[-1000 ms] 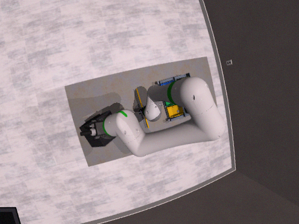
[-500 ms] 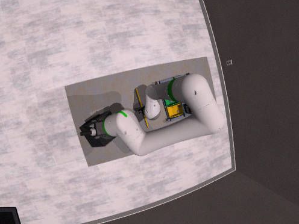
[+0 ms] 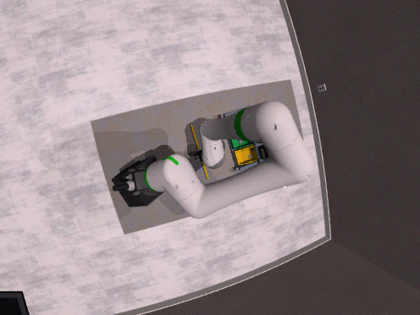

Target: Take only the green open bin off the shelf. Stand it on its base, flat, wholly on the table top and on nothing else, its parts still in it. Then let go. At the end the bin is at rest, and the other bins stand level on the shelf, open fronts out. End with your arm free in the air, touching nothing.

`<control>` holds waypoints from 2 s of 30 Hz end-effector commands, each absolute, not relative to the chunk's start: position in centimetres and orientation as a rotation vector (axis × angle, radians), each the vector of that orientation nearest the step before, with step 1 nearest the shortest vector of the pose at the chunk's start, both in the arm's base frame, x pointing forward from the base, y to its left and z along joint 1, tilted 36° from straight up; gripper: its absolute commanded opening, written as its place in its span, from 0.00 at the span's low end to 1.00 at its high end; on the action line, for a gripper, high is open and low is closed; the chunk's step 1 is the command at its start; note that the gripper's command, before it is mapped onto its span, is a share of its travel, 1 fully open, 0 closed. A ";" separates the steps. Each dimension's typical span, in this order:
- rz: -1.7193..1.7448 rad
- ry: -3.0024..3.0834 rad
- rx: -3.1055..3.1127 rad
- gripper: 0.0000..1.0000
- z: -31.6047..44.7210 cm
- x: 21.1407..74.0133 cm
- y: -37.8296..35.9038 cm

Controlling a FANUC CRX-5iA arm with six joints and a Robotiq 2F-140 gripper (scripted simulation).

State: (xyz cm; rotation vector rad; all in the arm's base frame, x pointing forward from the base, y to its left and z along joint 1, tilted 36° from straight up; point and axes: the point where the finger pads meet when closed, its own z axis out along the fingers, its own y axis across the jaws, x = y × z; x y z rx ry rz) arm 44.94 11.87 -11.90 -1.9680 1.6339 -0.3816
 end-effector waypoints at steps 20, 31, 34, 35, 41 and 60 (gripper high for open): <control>-0.381 1.633 -1.967 0.57 -11.9 44.9 11.9; -0.381 1.633 -1.967 0.57 -11.9 44.9 11.9; -0.381 1.633 -1.967 0.57 -11.9 44.9 11.9; -0.381 1.633 -1.967 0.57 -11.9 44.9 11.9; -0.381 1.633 -1.967 0.57 -11.9 44.9 11.9; -0.381 1.633 -1.967 0.57 -11.9 44.9 11.9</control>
